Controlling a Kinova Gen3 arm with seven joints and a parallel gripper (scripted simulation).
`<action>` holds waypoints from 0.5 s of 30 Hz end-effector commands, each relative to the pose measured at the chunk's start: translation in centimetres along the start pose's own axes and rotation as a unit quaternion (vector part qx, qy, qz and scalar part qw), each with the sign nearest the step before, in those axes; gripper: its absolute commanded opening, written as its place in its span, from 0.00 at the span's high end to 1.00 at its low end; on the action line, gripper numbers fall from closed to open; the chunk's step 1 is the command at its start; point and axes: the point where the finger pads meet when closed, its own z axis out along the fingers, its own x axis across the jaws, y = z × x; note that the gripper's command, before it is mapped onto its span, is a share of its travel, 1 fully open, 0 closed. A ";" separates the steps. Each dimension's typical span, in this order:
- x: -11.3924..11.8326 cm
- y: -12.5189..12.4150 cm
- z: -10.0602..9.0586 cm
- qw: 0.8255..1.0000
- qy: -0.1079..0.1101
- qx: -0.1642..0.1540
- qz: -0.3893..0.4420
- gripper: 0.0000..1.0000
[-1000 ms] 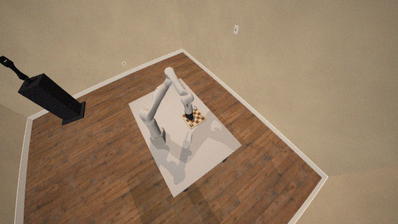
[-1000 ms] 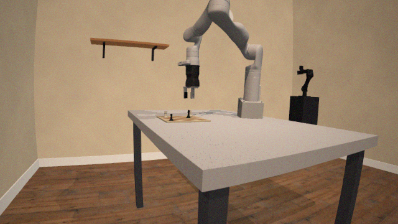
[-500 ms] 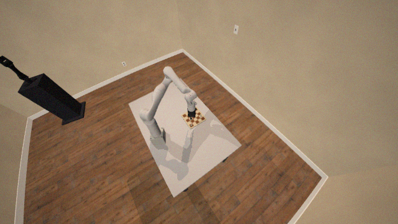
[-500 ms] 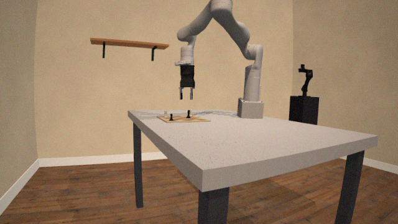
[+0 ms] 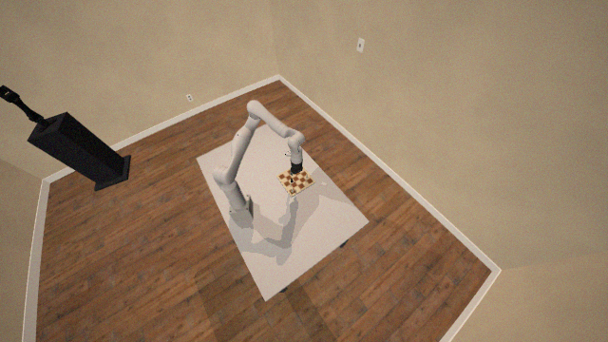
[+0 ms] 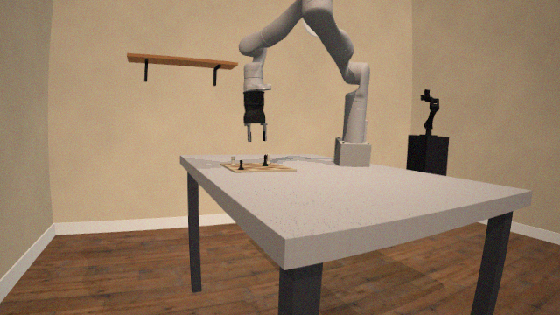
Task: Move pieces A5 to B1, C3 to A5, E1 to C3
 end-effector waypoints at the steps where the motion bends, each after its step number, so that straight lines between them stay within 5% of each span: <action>1: 0.9 -0.9 -0.1 0.998 0.004 0.001 -0.059 0.00; 15: 3.9 -4.0 -0.2 0.938 0.010 -0.004 -0.348 0.00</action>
